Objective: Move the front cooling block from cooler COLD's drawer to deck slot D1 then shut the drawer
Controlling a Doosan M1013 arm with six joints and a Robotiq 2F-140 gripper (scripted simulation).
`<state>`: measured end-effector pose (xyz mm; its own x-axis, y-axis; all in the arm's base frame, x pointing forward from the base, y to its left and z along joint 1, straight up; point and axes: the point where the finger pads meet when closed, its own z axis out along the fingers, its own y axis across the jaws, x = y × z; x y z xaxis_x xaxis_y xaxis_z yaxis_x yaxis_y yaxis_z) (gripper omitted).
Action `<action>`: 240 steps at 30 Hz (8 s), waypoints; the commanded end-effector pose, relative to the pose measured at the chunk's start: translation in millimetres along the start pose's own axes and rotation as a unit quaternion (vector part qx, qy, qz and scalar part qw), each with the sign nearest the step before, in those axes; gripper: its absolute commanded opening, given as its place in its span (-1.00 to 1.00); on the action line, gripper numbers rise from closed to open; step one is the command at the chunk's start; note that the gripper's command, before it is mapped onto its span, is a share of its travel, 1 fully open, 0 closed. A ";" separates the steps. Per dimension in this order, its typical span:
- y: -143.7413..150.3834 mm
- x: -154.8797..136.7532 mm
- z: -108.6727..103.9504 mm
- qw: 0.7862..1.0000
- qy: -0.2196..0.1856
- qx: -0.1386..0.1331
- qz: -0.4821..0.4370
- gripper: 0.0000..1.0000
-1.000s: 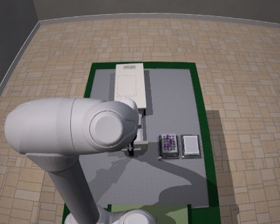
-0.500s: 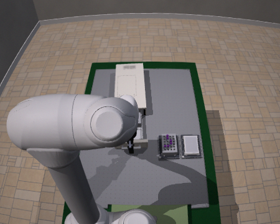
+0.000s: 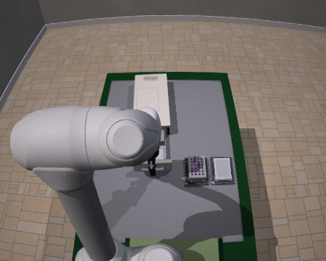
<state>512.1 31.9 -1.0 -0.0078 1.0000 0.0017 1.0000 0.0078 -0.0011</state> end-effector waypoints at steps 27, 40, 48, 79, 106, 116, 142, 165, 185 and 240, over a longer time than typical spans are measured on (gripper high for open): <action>32.2 0.1 -0.6 1.000 0.000 -0.001 0.000 -0.80; 49.5 0.1 -0.6 1.000 0.000 -0.001 0.000 -0.80; 57.5 0.1 -0.6 1.000 0.000 -0.001 0.000 -0.80; 90.7 0.1 -0.7 1.000 0.000 -0.001 0.000 -0.80; 121.2 0.1 -0.8 1.000 0.000 -0.001 0.000 -0.80; 131.9 0.1 -0.8 1.000 0.000 -0.001 0.000 -0.80; 161.1 0.1 -0.8 1.000 0.000 -0.001 0.000 -0.80; 175.6 0.1 -0.9 1.000 0.000 -0.001 0.000 -0.80; 181.6 0.1 -0.9 1.000 0.000 -0.001 0.000 -0.80; 198.0 0.1 -0.9 1.000 0.000 -0.001 0.000 -0.80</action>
<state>708.5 33.4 -1.3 -0.0078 1.0000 0.0017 1.0000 0.0078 -0.0012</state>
